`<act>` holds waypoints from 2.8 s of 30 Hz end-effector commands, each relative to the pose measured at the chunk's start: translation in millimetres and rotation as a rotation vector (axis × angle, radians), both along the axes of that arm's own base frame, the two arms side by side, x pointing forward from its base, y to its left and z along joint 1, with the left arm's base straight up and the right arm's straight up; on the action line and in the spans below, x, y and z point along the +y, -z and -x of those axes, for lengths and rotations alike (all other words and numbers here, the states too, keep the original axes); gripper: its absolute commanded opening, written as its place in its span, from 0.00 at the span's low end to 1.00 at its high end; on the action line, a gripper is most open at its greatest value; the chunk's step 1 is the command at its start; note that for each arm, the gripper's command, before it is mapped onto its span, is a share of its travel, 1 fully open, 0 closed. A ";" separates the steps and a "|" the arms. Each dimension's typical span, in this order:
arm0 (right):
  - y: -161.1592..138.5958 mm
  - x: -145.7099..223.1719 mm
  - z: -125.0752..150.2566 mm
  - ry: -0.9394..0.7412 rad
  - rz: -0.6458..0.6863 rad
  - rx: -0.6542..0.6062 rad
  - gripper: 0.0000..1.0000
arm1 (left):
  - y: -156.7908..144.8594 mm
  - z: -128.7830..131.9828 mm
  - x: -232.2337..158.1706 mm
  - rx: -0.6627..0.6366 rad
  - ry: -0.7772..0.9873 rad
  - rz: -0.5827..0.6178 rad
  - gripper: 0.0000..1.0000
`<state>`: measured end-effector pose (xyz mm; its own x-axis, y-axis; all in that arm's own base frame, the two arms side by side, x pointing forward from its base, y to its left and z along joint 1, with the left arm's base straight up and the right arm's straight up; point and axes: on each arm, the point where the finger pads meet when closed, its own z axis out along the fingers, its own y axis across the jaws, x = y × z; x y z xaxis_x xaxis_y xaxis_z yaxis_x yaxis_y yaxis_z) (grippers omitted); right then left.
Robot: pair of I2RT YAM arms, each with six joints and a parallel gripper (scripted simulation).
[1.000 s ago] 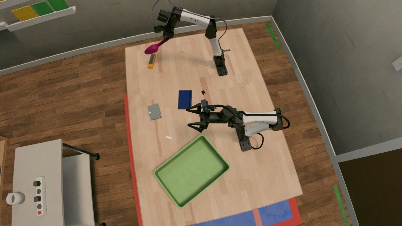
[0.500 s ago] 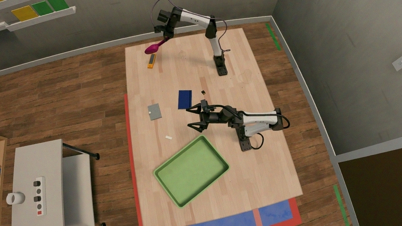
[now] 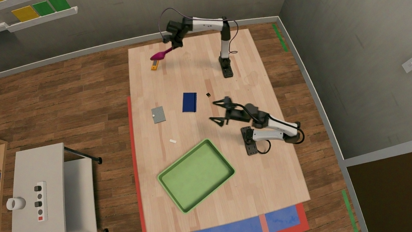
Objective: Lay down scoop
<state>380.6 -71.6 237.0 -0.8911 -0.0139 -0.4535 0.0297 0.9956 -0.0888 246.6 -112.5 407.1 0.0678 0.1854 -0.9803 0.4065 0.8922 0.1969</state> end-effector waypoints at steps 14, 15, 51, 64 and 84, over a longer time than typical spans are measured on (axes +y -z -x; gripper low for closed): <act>-4.5 106.5 22.9 -0.118 0.477 -0.315 0.11 | 63.0 144.6 26.0 0.343 0.250 -0.007 1.00; -2.2 116.3 25.7 -0.135 0.505 -0.326 0.11 | 65.2 148.5 27.8 0.349 0.259 -0.009 1.00; 76.3 396.5 95.0 -0.709 1.276 -0.600 0.11 | 78.7 165.9 33.9 0.386 0.321 -0.025 1.00; 89.4 412.3 97.6 -0.752 1.322 -0.596 0.11 | 78.7 165.9 33.9 0.386 0.321 -0.025 1.00; 86.9 429.0 97.4 -0.762 1.340 -0.615 0.11 | 78.7 165.9 33.9 0.386 0.321 -0.025 1.00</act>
<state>280.5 348.1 134.9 -0.2126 -0.9763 0.0397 -0.1022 -0.0182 -0.9946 81.5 -79.8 325.7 -0.2461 0.2448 -0.9378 0.7073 0.7069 -0.0011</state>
